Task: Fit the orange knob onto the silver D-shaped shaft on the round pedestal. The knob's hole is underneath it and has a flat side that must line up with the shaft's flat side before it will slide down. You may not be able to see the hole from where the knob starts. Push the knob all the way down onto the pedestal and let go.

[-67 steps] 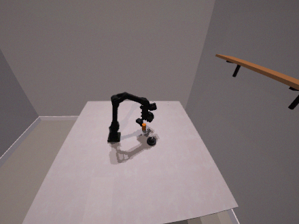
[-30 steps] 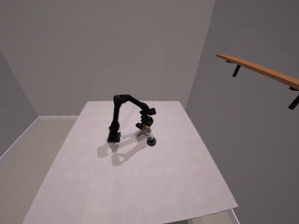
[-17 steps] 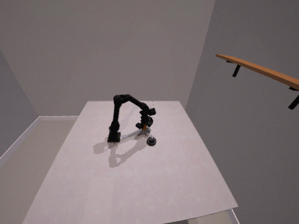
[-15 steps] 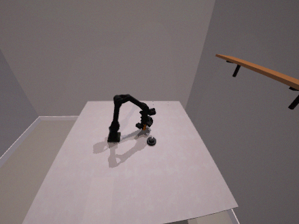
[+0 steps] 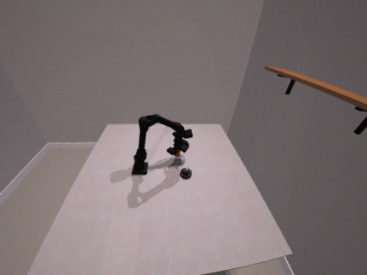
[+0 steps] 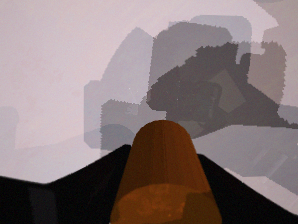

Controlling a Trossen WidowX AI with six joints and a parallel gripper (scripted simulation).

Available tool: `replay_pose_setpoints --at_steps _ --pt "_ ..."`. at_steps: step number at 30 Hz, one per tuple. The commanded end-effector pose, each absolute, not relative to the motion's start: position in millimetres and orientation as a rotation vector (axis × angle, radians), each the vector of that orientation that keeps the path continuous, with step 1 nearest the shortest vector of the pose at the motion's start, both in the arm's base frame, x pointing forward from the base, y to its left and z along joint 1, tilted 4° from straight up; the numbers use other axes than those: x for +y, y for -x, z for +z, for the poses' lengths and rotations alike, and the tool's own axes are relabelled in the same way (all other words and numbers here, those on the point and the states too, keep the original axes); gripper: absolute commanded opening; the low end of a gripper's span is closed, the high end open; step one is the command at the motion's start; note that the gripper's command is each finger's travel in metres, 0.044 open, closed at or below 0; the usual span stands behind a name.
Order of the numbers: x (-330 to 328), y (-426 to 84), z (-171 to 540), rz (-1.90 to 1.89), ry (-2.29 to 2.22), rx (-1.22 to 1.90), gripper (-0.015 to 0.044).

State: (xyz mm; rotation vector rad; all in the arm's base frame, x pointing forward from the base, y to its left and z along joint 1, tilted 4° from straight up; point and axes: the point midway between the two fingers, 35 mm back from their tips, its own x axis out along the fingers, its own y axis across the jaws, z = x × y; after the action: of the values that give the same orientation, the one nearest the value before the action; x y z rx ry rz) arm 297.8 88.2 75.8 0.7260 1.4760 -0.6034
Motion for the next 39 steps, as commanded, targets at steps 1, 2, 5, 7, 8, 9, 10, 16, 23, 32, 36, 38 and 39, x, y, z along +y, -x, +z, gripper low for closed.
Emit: replay_pose_setpoints --at_steps 1,2,5,7,8,9,10,16,23,32,36,38,39 --pt "87.0 -301.3 94.9 -0.594 -0.731 1.458 0.0" --pt "86.9 -301.3 98.1 -0.594 -0.731 1.458 0.0" --pt "86.5 -301.7 107.5 -0.594 -0.731 1.458 0.0" --pt "86.2 -301.8 113.8 -0.594 -0.731 1.458 0.0" --pt "86.0 -301.8 117.0 -0.594 -0.731 1.458 0.0" --pt "85.8 -301.8 120.1 -0.594 -0.731 1.458 0.0" --pt "85.6 -301.7 123.3 -0.594 -0.731 1.458 0.0" --pt "84.5 -301.1 142.4 -0.594 -0.731 1.457 0.0" --pt "83.0 -299.1 164.7 -0.594 -0.731 1.457 0.0" --pt "82.0 -296.7 182.0 -0.594 -0.731 1.458 0.0" --pt "76.0 -300.4 179.6 -0.595 -0.73 1.457 0.0" --pt "71.1 -303.3 177.7 -0.595 -0.73 1.456 0.0" --pt "68.7 -304.7 176.7 -0.596 -0.729 1.456 0.0"
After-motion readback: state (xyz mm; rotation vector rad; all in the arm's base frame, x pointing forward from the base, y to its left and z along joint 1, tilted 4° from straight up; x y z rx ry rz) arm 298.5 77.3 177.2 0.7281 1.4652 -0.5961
